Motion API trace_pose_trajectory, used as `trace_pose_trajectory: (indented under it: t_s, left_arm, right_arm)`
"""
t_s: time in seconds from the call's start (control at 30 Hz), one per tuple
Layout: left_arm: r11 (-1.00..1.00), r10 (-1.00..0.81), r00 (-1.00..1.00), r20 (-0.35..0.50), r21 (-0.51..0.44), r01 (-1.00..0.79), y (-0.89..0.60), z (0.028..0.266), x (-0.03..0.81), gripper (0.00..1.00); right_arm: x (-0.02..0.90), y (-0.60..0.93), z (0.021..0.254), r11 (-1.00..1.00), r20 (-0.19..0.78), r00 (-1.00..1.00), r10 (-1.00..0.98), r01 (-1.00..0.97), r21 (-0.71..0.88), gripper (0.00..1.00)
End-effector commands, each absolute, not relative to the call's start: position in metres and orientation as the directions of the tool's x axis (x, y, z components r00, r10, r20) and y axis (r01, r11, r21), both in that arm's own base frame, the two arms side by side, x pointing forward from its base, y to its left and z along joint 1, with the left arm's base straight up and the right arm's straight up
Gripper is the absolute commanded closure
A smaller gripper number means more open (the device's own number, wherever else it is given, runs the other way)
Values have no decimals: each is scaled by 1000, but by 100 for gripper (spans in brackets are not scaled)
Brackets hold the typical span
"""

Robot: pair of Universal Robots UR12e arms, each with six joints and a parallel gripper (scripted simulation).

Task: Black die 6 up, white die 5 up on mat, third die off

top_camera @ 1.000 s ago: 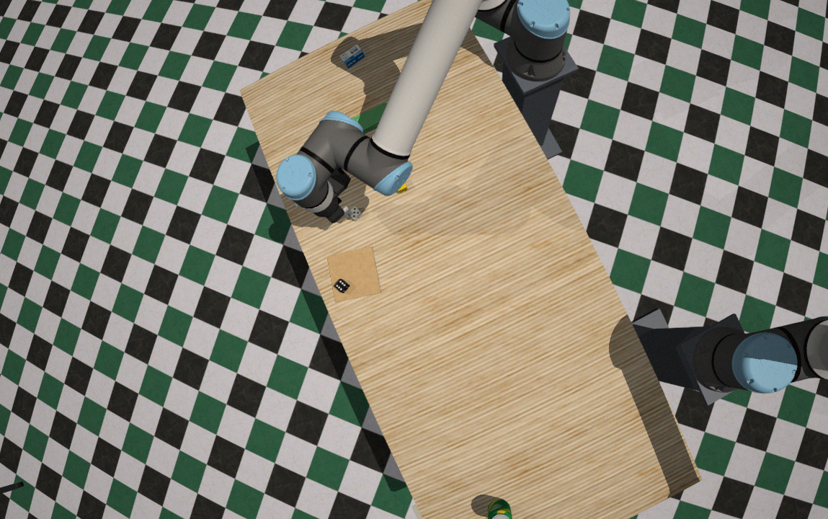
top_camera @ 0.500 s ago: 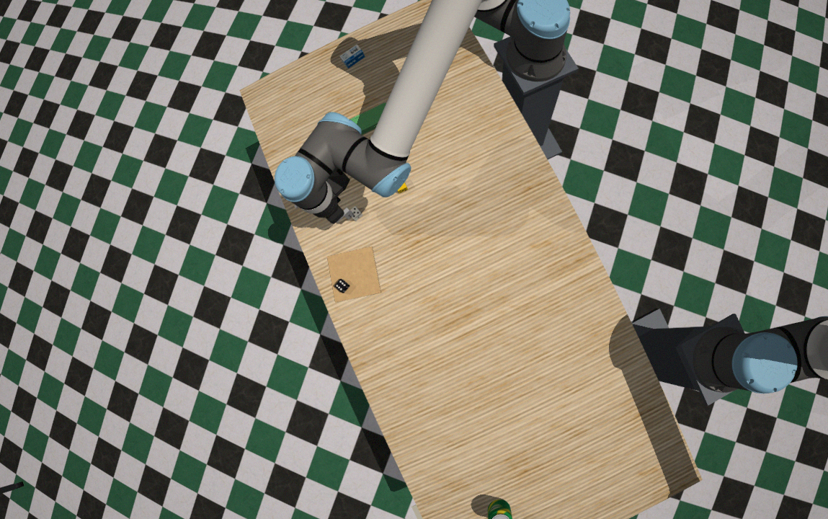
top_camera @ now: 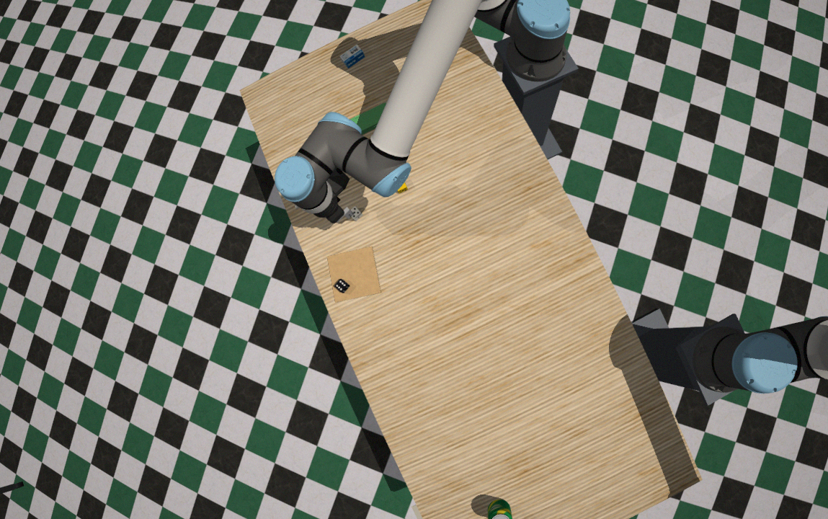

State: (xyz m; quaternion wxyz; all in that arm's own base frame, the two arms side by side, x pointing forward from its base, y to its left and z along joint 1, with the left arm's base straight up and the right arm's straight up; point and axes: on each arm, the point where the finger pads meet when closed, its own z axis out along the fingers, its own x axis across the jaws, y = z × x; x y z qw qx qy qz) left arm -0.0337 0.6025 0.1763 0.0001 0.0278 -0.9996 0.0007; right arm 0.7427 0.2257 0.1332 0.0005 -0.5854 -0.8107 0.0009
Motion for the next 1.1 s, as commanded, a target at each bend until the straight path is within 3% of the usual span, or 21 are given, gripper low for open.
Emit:
trace_pose_trajectory:
  t_s: [0.0,0.47,1.07]
  left_arm:
    - [998,-56,-998,0,0,-56,603,177,-34,0]
    - [998,-56,-998,0,0,-56,603,177,-34,0]
    - [998,-56,-998,0,0,-56,603,177,-34,0]
  right_arm:
    - [743,225,134,354,0,-354,935,935,0,0]
    - [741,220,132,540,0,-540,841,841,0,0]
    - [739,210,128,849,0,-849,528,528,0,0]
